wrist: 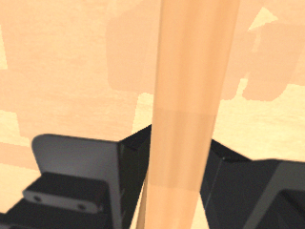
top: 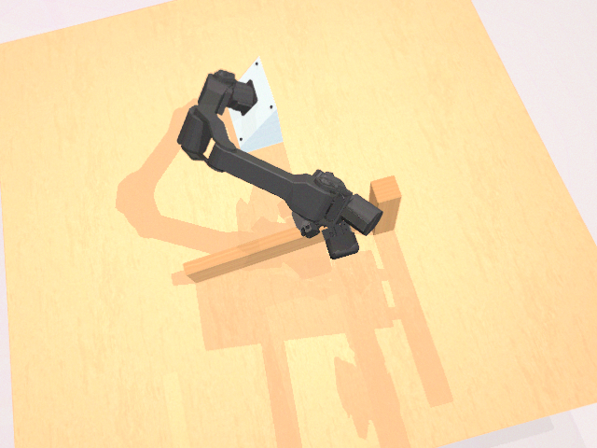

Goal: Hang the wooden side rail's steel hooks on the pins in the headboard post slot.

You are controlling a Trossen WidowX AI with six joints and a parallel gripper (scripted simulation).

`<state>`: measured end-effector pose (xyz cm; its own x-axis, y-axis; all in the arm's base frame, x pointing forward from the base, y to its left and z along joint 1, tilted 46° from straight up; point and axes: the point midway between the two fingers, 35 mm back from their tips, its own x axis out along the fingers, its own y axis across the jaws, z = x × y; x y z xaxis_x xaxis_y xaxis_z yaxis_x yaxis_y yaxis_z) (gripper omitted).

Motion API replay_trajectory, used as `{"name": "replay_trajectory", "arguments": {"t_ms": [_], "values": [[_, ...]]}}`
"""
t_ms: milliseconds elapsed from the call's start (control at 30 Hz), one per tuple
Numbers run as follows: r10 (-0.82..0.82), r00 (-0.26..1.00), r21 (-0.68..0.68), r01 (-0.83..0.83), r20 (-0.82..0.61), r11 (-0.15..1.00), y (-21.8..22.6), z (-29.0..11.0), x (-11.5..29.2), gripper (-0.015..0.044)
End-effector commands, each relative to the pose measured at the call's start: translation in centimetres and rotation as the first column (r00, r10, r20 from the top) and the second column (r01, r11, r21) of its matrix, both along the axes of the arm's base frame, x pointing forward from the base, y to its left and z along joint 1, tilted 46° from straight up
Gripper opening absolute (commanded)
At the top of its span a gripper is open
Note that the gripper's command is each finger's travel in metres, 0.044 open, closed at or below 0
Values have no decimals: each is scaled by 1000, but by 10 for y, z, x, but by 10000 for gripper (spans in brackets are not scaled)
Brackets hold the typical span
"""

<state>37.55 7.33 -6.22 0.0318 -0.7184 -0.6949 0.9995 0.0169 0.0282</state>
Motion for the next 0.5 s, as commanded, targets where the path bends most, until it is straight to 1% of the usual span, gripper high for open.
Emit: {"name": "replay_trajectory", "arguments": {"t_ms": [0, 467], "values": [[5, 1000, 4, -5, 3, 1000, 4, 0, -1, 0], [5, 1000, 4, -5, 3, 1000, 5, -2, 0, 0]]}}
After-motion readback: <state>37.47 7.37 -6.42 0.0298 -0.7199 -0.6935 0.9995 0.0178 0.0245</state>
